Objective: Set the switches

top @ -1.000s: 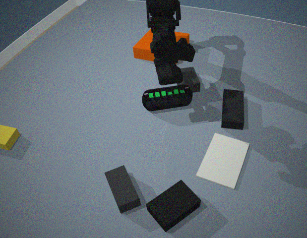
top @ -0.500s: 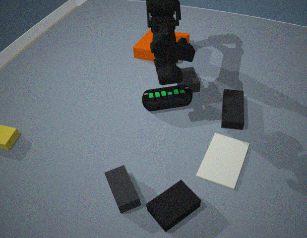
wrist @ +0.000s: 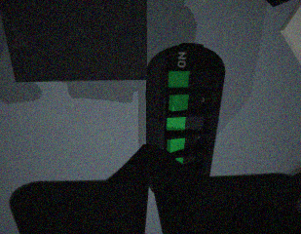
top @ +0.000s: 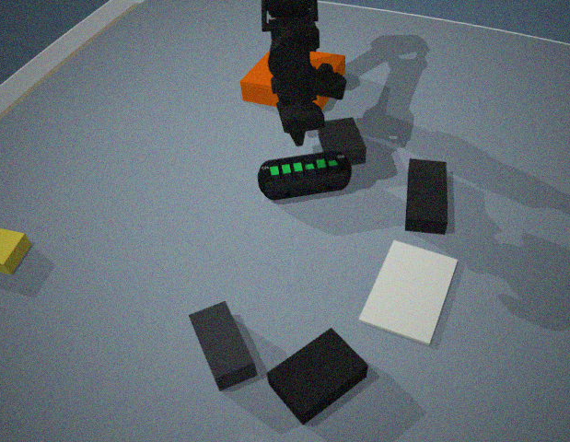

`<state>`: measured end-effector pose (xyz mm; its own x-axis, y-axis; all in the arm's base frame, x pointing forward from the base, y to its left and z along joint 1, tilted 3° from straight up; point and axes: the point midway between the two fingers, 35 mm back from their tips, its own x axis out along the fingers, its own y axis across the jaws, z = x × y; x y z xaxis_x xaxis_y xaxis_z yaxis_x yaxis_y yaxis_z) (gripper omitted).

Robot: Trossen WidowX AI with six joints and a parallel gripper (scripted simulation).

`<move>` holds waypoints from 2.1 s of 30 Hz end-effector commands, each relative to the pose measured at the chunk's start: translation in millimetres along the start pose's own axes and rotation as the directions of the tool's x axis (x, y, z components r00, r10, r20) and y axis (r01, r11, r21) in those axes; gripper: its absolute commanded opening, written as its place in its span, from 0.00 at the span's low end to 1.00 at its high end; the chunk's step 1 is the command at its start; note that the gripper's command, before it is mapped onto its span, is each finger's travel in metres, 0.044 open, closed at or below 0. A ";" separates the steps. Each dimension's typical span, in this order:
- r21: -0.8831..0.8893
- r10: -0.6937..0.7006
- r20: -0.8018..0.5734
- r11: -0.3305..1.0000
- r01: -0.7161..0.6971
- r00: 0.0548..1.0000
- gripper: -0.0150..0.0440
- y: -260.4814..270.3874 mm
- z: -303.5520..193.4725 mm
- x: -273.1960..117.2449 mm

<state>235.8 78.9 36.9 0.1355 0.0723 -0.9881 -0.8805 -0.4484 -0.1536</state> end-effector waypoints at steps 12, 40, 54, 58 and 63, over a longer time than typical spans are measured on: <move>-0.004 -0.017 0.005 1.000 0.017 1.000 0.25 7.5 0.7 22.7; -0.004 -0.017 0.005 1.000 0.017 1.000 0.25 4.9 0.8 2.3; -0.007 0.171 0.000 0.985 -0.171 0.985 0.25 -1.4 1.1 2.6; -0.006 0.176 0.005 0.984 -0.176 0.984 0.43 -24.6 21.9 -7.5; -0.005 0.184 0.010 0.983 -0.184 0.983 0.65 -52.3 56.8 -22.0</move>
<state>250.7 127.8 56.2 -0.0247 -0.0035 -0.9997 -0.8870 -0.4611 0.0235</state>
